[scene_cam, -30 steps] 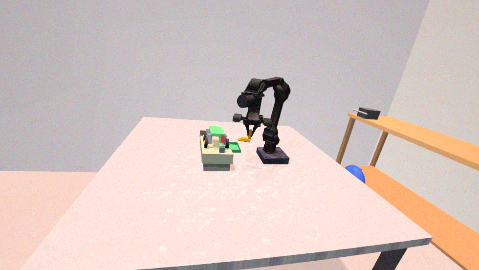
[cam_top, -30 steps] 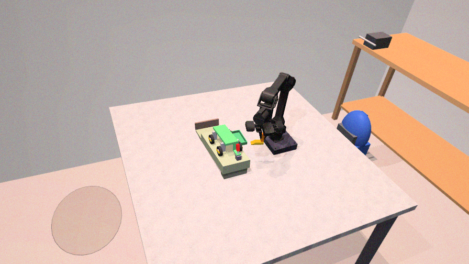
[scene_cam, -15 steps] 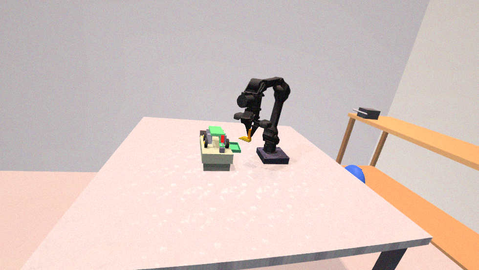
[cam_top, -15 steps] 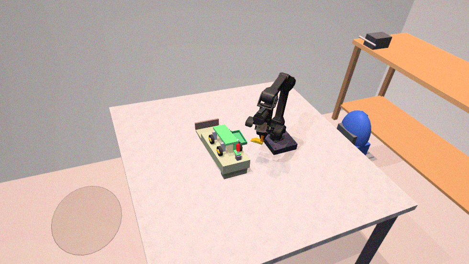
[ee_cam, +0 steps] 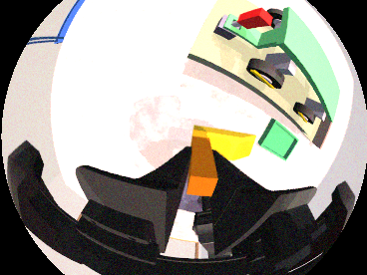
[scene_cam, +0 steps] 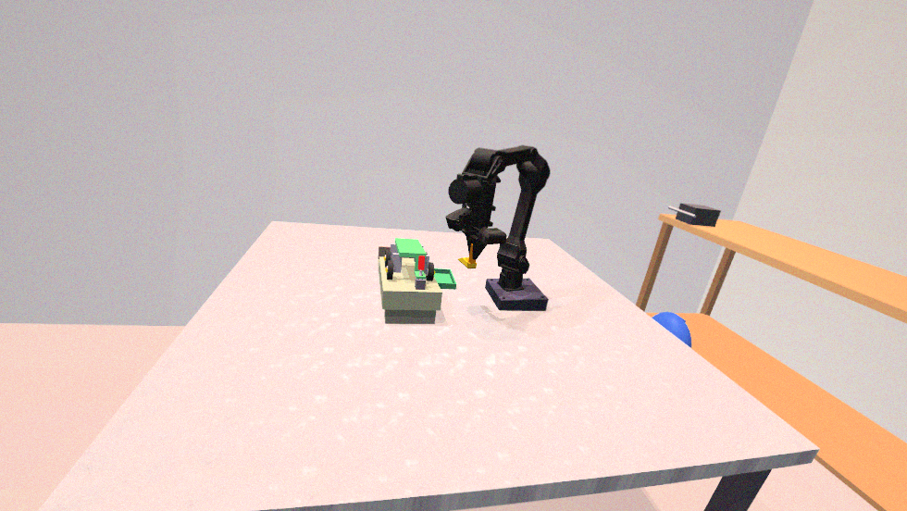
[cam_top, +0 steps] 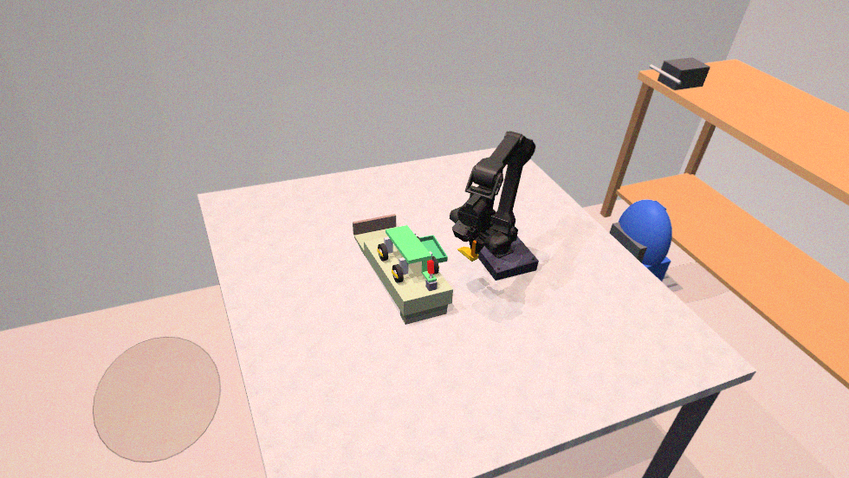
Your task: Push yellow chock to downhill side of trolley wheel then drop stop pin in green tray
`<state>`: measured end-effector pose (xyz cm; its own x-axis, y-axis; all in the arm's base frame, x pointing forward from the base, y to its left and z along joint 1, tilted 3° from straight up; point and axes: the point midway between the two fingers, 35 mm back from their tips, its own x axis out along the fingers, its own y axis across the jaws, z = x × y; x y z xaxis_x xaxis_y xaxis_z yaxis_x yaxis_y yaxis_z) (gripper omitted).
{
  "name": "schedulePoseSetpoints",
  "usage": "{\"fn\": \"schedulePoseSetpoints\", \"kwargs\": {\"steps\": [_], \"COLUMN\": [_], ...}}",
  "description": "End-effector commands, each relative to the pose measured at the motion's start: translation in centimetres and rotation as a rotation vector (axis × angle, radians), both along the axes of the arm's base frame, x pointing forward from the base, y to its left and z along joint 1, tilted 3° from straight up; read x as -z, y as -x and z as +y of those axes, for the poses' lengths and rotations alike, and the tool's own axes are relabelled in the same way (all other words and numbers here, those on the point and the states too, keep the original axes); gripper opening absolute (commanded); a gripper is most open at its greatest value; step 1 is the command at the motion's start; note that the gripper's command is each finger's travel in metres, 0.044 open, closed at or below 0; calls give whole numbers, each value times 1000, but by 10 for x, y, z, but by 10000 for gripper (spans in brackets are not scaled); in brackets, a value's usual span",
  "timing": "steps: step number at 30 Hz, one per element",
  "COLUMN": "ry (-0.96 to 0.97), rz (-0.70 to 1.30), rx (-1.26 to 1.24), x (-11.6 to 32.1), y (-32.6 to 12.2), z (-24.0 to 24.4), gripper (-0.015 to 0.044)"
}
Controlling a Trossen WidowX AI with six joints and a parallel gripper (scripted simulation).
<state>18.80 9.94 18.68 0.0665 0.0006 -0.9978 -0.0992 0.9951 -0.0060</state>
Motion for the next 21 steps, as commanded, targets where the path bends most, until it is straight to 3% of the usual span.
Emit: {"fn": "schedulePoseSetpoints", "kwargs": {"steps": [1, 21], "ry": [-12, -56], "rz": [2, 4], "rx": [111, 738], "x": [0, 0], "y": [0, 0], "z": [0, 0], "gripper": [0, 0]}}
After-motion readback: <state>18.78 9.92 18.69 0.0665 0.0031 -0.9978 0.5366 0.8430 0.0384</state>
